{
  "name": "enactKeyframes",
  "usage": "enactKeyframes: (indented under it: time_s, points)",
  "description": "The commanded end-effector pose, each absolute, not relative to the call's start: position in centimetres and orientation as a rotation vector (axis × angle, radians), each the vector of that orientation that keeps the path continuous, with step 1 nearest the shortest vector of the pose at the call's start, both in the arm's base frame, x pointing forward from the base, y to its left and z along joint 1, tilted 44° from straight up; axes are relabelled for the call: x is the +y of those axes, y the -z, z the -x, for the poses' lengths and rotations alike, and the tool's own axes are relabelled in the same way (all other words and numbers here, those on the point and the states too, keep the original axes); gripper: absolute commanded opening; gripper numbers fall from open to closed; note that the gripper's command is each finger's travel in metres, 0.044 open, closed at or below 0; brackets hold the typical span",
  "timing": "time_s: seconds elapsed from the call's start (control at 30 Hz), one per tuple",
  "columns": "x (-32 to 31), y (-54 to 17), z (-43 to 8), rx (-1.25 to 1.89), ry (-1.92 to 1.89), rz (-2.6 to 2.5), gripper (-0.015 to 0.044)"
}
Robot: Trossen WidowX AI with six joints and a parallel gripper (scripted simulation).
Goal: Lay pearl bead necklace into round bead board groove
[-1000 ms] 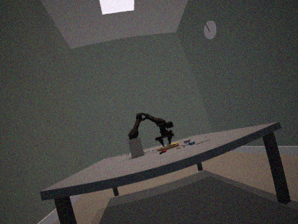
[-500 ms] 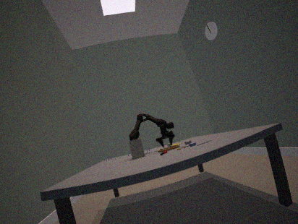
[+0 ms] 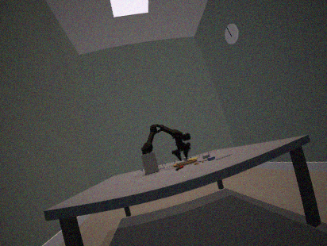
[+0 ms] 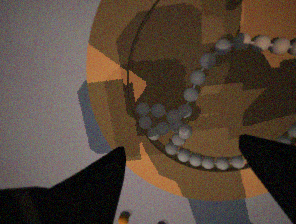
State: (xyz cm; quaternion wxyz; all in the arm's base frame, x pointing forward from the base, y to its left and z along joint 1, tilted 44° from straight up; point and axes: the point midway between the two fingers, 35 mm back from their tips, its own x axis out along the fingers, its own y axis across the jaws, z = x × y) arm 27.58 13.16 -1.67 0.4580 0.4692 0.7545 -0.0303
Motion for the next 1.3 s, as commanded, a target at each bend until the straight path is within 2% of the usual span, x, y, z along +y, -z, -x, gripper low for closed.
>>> enactKeyframes:
  time_s: [0.0,0.13,0.17,0.57,1.27]
  points:
    - [11.4,2.7,-27.2,1.815,-0.142,-0.979,0.0230]
    - [9.4,3.6,-26.9,1.732,-0.396,-0.763,0.0125]
    - [8.9,3.9,-26.8,1.708,-0.457,-0.709,0.0120]
    - [3.8,6.4,-24.8,1.337,-1.085,-0.102,0.0120]
    - [4.3,6.9,-25.0,1.317,-1.090,-0.078,0.0120]
